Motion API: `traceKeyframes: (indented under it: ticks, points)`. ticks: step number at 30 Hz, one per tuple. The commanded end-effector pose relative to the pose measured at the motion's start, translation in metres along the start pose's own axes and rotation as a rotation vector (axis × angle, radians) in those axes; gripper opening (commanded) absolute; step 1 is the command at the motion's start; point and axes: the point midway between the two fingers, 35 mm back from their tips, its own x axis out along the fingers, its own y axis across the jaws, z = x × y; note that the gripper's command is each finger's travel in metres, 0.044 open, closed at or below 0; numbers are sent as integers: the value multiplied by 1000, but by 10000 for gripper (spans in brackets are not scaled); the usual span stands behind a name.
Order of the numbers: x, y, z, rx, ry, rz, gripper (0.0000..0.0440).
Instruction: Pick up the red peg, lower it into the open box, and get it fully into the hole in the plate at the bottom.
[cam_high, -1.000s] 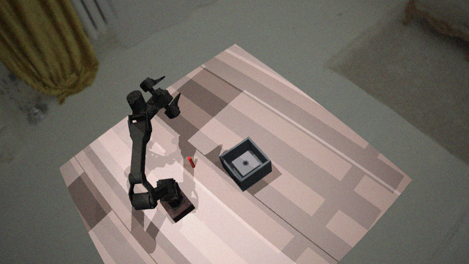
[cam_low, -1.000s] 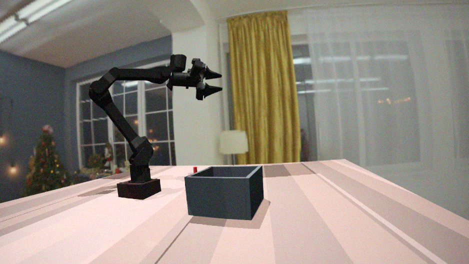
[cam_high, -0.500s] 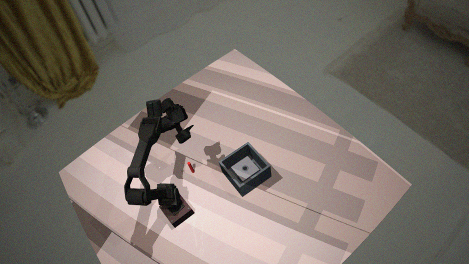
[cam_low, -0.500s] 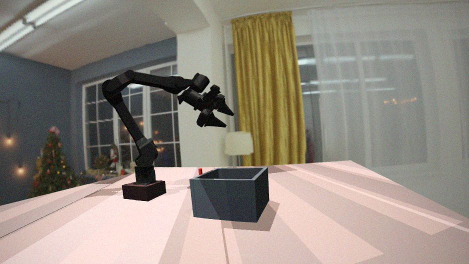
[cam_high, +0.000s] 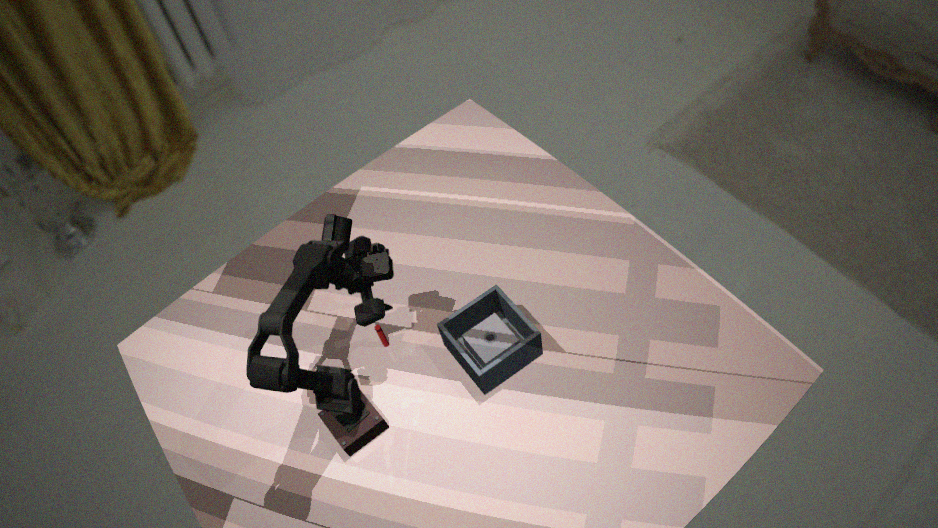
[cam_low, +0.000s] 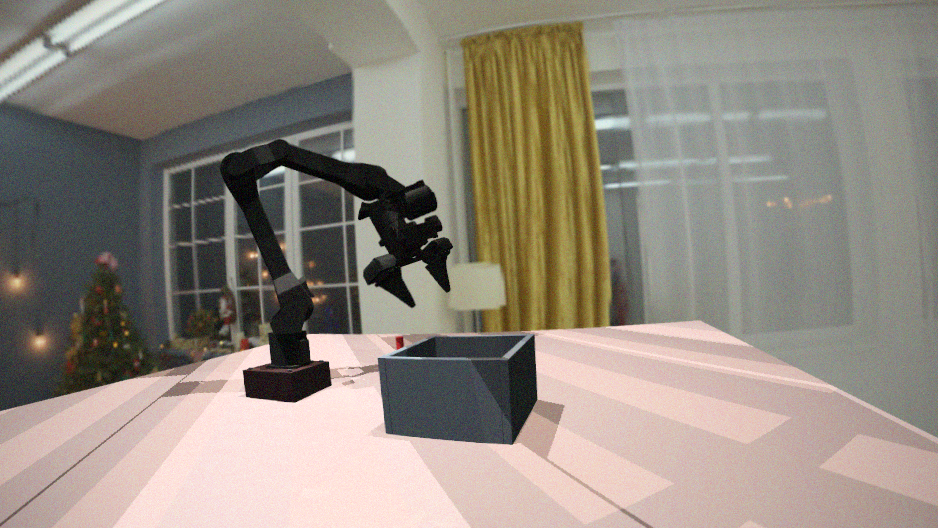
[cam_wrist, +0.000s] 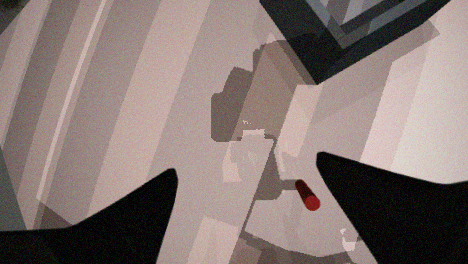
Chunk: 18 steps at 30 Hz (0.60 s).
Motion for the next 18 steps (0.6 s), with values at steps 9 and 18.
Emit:
traceKeyframes:
  ticks: [9,18]
  points:
    - [29,-40,-26,112,125,-217,440]
    - [58,-55,-46,198,160,-259,440]
